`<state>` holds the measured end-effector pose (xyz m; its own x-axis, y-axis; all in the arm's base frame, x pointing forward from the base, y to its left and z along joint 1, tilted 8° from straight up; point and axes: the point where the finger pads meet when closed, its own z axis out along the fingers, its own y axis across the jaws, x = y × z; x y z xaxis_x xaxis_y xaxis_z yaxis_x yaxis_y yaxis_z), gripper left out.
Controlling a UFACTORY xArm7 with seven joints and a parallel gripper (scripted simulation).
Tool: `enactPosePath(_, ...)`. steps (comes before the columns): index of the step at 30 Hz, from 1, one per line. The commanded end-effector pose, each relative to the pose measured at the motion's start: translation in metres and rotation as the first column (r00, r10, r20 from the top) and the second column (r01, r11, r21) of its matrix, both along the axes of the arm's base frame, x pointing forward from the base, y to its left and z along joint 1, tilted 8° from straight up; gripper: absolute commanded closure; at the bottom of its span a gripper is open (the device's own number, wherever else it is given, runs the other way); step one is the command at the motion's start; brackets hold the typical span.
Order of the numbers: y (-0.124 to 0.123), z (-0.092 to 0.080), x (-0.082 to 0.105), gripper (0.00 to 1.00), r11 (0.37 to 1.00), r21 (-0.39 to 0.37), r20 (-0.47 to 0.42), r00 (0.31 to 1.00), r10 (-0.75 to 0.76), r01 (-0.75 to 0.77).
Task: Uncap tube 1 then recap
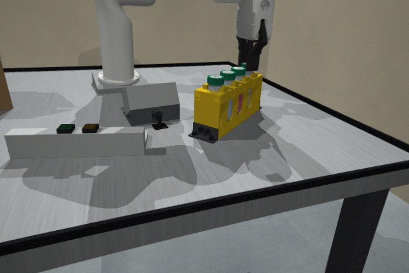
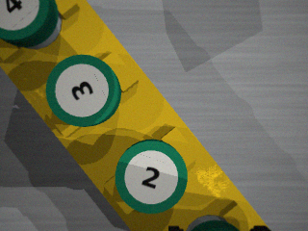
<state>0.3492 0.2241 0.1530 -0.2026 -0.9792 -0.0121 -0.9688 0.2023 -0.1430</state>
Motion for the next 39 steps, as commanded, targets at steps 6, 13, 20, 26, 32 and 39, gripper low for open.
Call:
enactPosePath(6, 0.0006, 0.0012, 0.0006, 1.0, 0.886, -0.059, -0.02, 0.888, 0.459, -0.459)
enactPosePath(13, 0.0006, 0.0013, 0.0007, 1.0, 0.742, -0.087, -0.043, 0.747, 0.664, -0.664)
enactPosePath(20, 0.0006, 0.0015, 0.0006, 1.0, 0.478, -0.115, -0.083, 0.488, 0.869, -0.871)
enactPosePath(26, 0.0006, 0.0016, 0.0006, 1.0, 0.221, -0.127, -0.122, 0.237, 0.964, -0.967)
enactPosePath(32, 0.0006, 0.0016, 0.0006, 1.0, 0.115, -0.127, -0.135, 0.133, 0.982, -0.985)
enactPosePath(39, 0.0006, 0.0016, 0.0006, 0.54, 0.115, -0.127, -0.135, 0.133, 0.982, -0.985)
